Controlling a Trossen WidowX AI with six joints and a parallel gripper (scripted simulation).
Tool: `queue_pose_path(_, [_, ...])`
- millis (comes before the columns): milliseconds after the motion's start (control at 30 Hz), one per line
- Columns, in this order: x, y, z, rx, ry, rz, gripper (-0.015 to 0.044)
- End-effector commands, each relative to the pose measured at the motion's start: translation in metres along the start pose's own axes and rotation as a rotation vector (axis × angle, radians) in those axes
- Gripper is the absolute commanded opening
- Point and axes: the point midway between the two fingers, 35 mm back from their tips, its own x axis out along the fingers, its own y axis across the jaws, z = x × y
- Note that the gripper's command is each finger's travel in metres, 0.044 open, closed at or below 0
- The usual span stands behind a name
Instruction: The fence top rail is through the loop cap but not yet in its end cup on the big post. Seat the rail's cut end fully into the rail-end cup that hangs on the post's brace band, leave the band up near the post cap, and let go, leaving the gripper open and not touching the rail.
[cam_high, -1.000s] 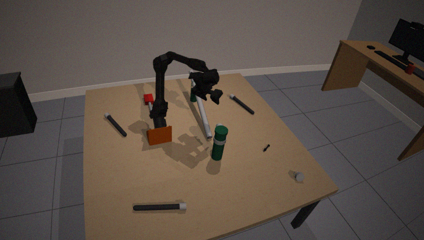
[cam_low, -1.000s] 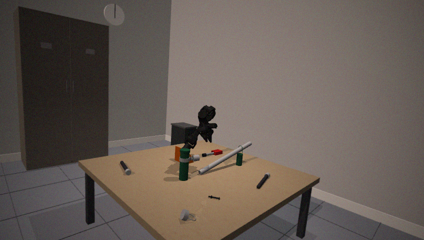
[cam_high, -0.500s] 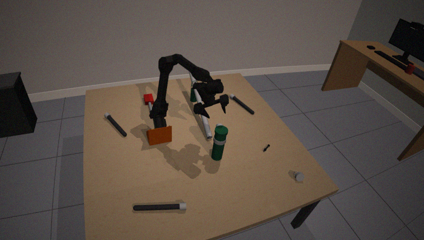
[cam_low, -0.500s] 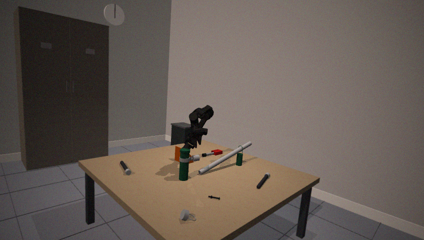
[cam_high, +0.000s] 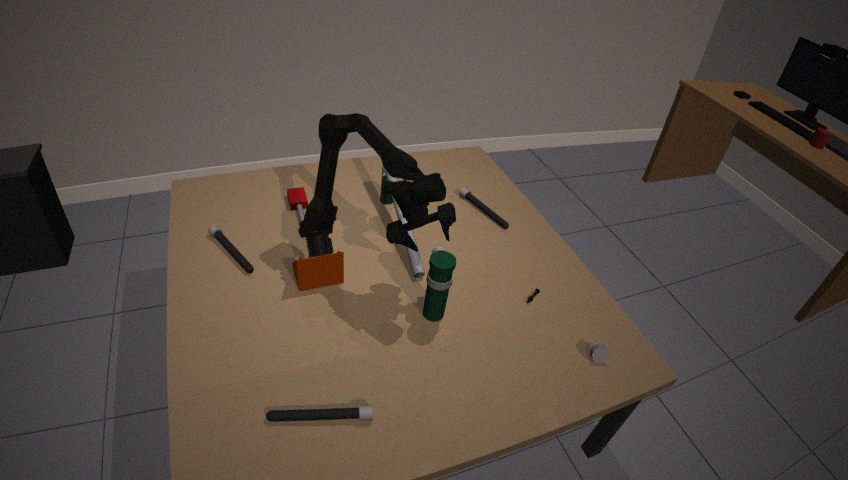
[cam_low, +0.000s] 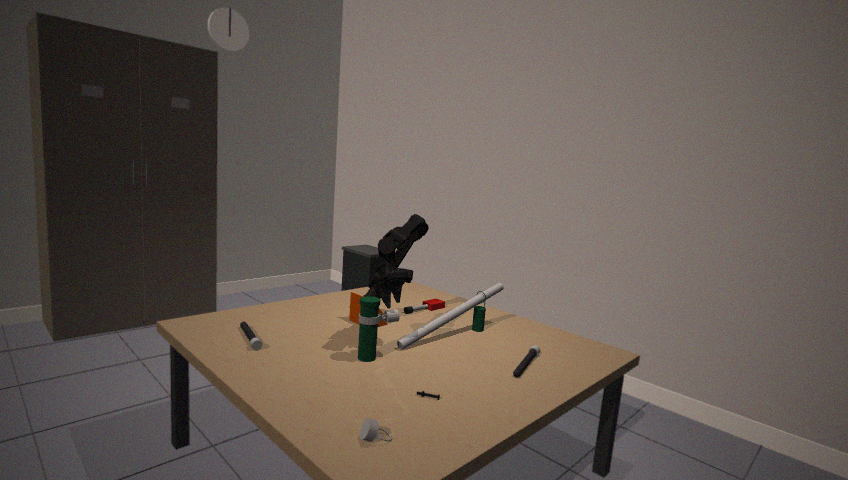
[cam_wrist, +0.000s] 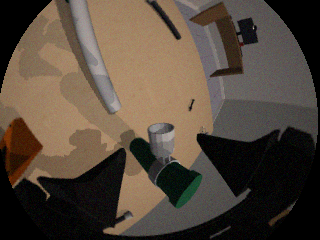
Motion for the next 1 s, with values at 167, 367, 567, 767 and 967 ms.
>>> queue_pose_path(167, [0.01,0.0,-0.001,-0.003,0.003,-0.009,0.044])
queue_pose_path(367, [0.02,-0.001,-0.001,-0.003,0.004,-0.009,0.044])
queue_pose_path(567, [0.03,-0.001,-0.001,-0.003,0.004,-0.009,0.044])
queue_pose_path(767, [0.04,-0.001,-0.001,-0.003,0.004,-0.009,0.044])
queue_pose_path(967, [0.05,-0.001,-0.001,-0.003,0.003,-0.009,0.044])
